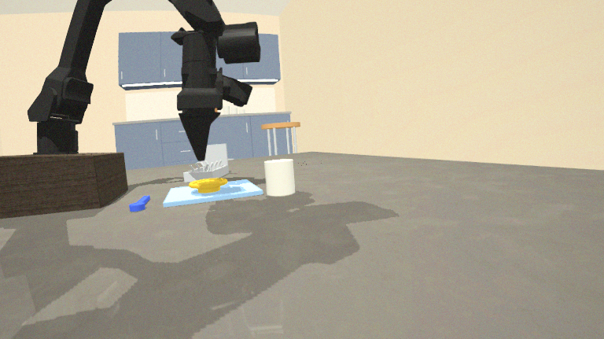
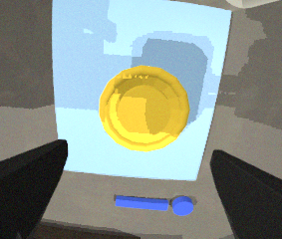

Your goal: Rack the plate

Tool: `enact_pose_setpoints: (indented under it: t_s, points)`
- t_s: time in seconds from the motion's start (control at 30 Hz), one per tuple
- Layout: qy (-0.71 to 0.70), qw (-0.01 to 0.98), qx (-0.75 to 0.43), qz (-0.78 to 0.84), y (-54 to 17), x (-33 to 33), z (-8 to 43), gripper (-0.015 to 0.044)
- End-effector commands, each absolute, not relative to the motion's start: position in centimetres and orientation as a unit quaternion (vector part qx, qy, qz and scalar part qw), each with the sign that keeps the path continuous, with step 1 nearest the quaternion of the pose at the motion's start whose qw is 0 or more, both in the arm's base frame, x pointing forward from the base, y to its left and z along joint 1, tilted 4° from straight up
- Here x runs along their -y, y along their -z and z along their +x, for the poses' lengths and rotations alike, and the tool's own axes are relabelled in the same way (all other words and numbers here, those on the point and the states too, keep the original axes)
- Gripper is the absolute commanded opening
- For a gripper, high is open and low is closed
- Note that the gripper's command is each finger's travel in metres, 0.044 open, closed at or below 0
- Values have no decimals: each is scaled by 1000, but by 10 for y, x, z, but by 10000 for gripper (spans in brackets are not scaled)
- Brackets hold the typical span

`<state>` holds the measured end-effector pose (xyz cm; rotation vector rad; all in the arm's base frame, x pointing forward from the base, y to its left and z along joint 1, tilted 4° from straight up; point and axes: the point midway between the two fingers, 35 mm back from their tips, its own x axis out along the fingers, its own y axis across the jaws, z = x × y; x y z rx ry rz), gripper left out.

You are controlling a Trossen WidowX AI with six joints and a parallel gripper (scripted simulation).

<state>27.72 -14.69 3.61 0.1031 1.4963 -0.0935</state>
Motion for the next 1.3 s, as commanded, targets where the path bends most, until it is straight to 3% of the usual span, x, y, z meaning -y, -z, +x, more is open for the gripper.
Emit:
enact_pose_setpoints:
  t_s: [0.0,1.27]
  points:
    - [49,741,-668,42,-40,148,280,400]
    - [49,741,-668,42,17,148,288,400]
